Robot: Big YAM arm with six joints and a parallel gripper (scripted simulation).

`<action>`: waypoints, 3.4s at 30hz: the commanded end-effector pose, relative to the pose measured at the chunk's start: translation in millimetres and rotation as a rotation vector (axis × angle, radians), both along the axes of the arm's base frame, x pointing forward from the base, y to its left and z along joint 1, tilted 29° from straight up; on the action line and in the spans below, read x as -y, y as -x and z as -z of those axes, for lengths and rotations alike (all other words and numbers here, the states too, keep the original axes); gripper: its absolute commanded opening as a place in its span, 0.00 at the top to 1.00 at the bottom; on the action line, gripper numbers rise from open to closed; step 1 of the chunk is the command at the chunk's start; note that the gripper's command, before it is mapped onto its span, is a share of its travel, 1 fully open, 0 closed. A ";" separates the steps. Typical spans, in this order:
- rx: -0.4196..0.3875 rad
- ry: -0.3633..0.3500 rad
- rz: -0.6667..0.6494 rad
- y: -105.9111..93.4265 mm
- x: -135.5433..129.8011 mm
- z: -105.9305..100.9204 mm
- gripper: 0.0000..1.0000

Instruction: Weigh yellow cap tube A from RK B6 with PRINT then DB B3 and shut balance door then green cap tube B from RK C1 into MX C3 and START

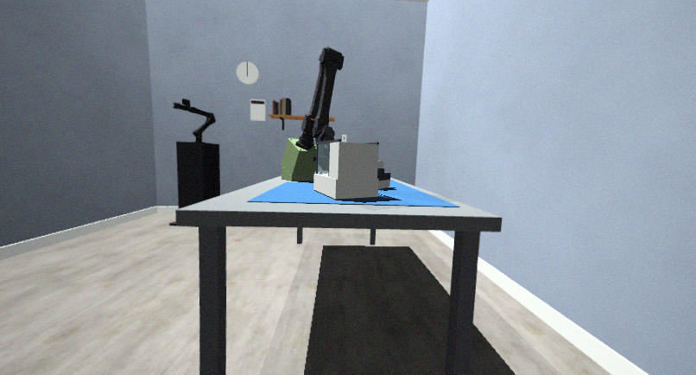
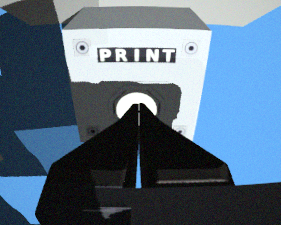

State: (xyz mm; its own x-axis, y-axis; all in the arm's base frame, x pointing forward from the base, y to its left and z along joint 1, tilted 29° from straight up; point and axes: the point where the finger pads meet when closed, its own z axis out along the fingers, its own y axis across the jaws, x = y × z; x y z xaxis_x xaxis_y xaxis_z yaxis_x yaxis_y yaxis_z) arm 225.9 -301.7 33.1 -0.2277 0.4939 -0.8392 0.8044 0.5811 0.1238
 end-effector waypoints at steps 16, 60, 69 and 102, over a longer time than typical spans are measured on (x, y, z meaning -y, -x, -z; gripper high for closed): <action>0.019 0.005 -0.003 -7.5 3.7 -9.9 1.00; -0.004 0.002 0.003 38.2 -41.1 -38.0 1.00; -0.003 0.004 0.003 44.1 -48.0 -44.9 1.00; -0.009 -0.004 0.004 55.3 -61.3 -50.4 1.00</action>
State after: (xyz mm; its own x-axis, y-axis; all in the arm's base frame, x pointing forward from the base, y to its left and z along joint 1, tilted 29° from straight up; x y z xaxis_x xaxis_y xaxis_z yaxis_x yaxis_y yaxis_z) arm 175.7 -241.4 88.2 -0.2189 0.4917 -0.8428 0.8035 0.5809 0.1302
